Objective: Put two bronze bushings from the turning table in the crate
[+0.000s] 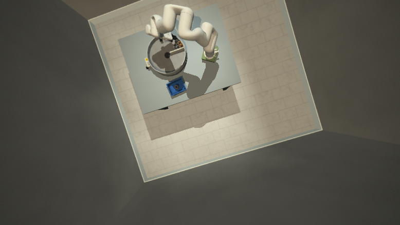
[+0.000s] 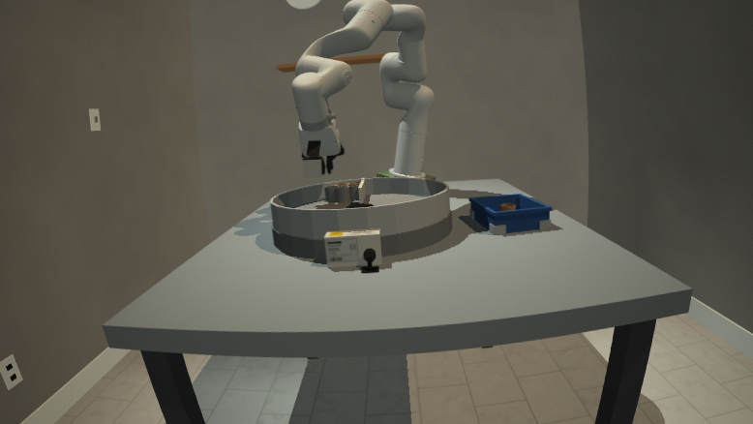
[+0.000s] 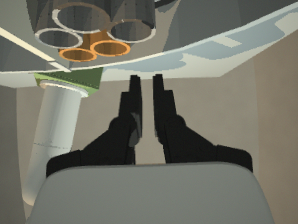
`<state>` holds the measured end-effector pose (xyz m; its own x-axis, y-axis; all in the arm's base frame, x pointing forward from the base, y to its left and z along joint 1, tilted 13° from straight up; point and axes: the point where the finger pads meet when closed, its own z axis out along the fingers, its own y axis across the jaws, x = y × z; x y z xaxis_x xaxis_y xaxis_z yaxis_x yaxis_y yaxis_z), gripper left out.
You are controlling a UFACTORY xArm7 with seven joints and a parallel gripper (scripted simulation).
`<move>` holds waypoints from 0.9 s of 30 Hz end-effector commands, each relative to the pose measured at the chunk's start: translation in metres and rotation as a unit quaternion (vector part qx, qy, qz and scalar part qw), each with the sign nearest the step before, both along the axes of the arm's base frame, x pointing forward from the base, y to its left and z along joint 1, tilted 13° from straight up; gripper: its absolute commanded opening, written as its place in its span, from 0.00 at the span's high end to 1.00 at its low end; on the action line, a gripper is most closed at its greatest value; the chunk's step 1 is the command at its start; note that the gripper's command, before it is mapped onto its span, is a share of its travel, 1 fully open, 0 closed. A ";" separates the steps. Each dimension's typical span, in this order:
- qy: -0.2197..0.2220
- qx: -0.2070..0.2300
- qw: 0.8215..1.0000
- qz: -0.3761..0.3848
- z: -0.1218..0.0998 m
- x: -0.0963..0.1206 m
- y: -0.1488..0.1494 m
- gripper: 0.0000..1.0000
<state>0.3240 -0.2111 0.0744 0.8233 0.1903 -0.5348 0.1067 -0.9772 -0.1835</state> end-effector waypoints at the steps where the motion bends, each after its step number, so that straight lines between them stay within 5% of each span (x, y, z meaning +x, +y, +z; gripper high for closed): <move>1: 0.001 0.000 1.000 0.003 0.000 0.000 -0.005 0.90; 27: 0.001 0.000 1.000 0.003 0.000 0.000 -0.007 0.90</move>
<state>0.3229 -0.2168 0.0731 0.8191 0.1978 -0.5385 0.1135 -0.9760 -0.1859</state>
